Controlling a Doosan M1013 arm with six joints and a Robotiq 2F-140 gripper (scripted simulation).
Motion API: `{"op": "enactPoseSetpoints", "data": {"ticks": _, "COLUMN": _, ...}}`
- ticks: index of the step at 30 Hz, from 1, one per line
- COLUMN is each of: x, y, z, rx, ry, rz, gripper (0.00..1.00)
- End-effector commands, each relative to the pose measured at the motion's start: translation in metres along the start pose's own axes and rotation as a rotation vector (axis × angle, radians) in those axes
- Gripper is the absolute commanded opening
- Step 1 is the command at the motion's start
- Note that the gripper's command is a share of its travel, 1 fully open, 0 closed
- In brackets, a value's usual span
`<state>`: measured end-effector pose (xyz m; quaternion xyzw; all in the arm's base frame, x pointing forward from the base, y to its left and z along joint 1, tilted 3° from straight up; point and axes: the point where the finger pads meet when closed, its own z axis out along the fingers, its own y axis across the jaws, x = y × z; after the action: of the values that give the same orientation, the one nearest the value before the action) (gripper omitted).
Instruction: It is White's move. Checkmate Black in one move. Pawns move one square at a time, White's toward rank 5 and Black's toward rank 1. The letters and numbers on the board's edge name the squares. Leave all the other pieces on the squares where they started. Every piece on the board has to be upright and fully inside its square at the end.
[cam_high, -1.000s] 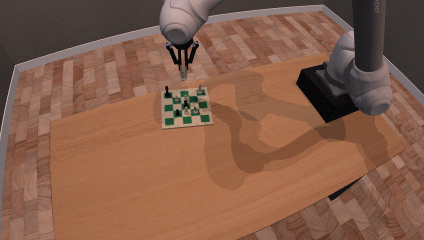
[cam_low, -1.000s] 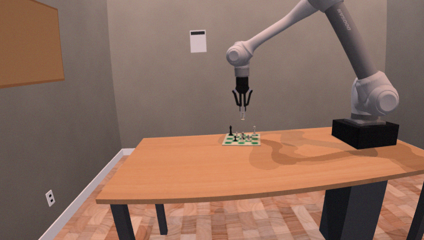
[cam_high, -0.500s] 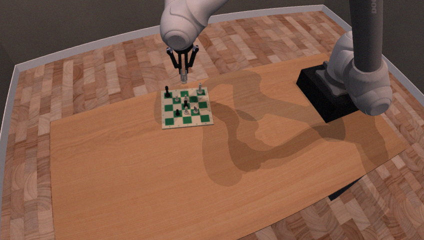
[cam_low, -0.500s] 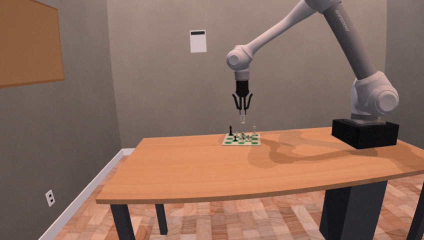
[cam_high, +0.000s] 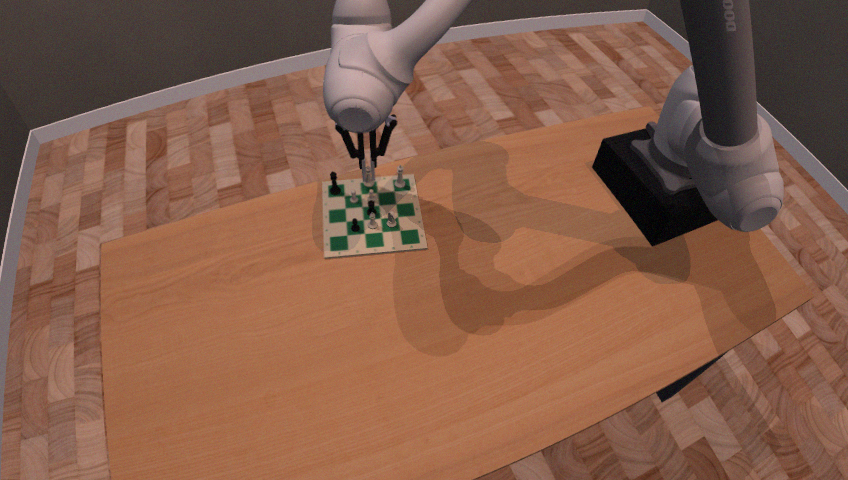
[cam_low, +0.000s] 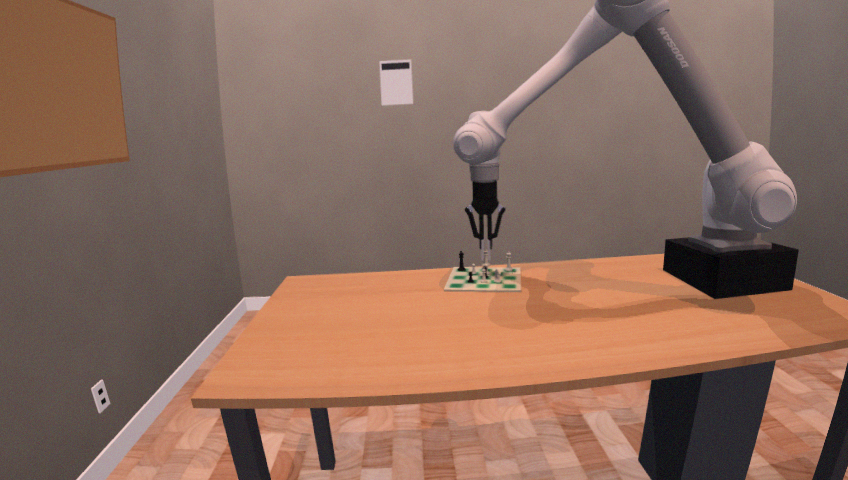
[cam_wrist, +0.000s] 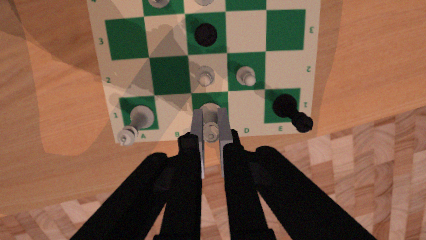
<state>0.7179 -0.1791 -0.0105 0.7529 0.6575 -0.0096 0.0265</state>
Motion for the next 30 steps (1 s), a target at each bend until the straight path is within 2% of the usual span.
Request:
{"op": "enactPoseSetpoints", "data": {"ticks": 1, "x": -0.0001, "y": 0.0003, "z": 0.0079, "rx": 0.000, "ry": 0.000, "rz": 0.000, "gripper": 0.00}}
{"op": "enactPoseSetpoints", "data": {"ticks": 30, "x": -0.0002, "y": 0.0004, "z": 0.0114, "rx": 0.000, "ry": 0.000, "rz": 0.000, "gripper": 0.00}}
